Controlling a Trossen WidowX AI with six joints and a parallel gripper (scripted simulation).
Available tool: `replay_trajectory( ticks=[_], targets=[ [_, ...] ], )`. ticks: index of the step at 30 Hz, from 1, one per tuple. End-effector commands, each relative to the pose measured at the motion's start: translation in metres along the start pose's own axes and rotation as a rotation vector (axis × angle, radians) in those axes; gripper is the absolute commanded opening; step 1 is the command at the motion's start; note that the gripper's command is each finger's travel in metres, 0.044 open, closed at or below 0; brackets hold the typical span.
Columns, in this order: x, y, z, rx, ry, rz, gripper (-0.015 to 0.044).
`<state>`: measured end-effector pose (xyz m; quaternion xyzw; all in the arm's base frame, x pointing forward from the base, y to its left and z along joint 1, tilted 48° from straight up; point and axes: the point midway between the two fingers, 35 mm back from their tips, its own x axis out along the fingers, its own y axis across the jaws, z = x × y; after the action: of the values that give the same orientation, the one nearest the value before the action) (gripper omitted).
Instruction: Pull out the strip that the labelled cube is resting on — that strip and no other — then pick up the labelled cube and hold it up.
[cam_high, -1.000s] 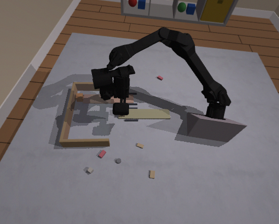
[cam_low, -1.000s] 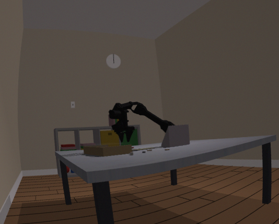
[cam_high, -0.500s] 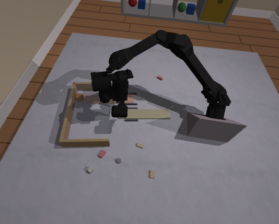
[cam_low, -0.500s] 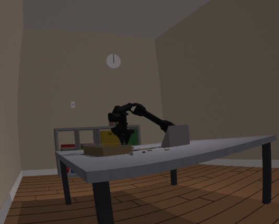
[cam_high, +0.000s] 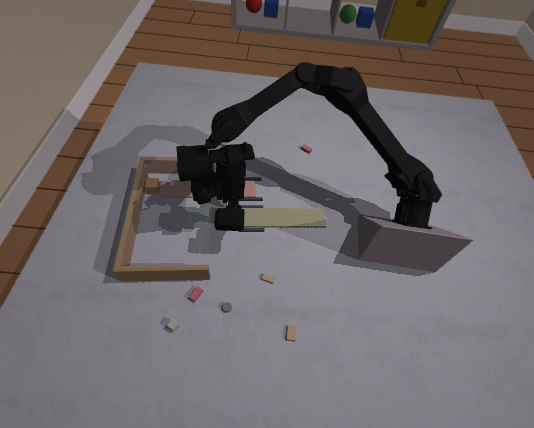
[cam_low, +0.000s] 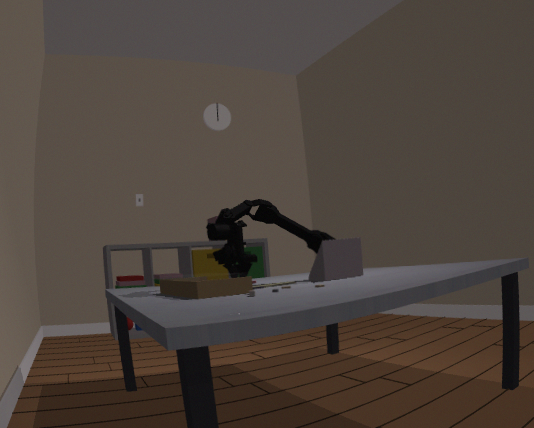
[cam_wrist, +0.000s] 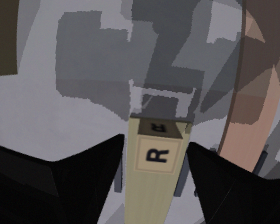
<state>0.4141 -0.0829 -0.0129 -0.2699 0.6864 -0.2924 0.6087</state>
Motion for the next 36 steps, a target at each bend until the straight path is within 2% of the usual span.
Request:
replay_trajectory(
  ticks=[1, 6, 10, 17, 21, 36],
  targets=[
    [0.007, 0.000, -0.001, -0.006, 0.001, -0.005, 0.0250],
    [0.011, 0.000, -0.002, -0.006, 0.001, -0.005, 0.0250],
    [0.009, 0.000, -0.001, 0.000, 0.002, -0.001, 0.0145],
    [0.009, 0.000, -0.001, 0.000, 0.002, -0.001, 0.0098],
    [0.006, 0.000, -0.004, 0.000, 0.002, -0.001, 0.0000],
    [-0.034, 0.009, -0.061, -0.008, 0.003, -0.003, 0.0000]
  ],
)
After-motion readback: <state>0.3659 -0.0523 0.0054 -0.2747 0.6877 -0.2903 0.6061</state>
